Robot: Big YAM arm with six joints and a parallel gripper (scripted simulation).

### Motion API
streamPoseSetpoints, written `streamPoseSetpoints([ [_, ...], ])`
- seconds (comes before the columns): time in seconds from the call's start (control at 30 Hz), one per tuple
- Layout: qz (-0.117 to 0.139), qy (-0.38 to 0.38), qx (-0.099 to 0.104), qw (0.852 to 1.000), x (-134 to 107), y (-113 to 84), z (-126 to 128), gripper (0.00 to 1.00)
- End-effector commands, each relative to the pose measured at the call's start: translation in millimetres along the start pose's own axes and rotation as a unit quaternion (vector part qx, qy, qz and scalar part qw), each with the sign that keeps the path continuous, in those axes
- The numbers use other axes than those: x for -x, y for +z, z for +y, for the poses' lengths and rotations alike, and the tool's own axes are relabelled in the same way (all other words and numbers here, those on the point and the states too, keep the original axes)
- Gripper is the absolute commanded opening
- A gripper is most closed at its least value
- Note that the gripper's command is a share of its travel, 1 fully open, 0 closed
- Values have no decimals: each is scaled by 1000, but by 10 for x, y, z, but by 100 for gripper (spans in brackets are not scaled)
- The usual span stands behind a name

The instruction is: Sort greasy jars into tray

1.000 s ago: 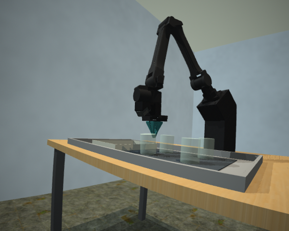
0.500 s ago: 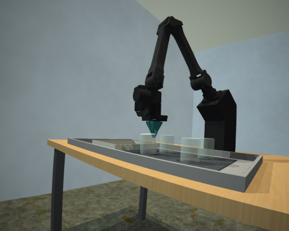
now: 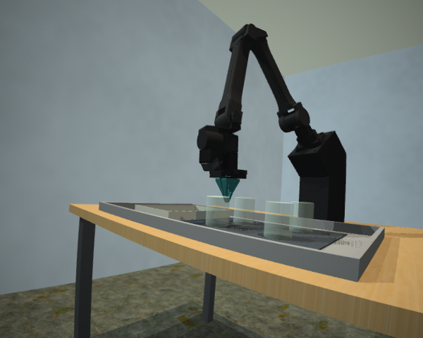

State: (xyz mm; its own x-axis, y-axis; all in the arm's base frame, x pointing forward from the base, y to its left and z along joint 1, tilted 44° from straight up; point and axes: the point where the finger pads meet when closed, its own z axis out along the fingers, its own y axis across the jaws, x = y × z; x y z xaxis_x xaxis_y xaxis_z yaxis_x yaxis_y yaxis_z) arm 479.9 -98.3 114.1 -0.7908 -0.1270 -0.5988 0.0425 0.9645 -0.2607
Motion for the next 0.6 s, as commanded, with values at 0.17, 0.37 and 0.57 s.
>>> streamPoseSetpoints([
  [0.17, -26, 1, -1, 1000, -3, 90, -7, 0],
  [0.37, -26, 1, -1, 1000, -109, 96, -7, 0],
  [0.57, -26, 1, -1, 1000, -242, 102, -7, 0],
])
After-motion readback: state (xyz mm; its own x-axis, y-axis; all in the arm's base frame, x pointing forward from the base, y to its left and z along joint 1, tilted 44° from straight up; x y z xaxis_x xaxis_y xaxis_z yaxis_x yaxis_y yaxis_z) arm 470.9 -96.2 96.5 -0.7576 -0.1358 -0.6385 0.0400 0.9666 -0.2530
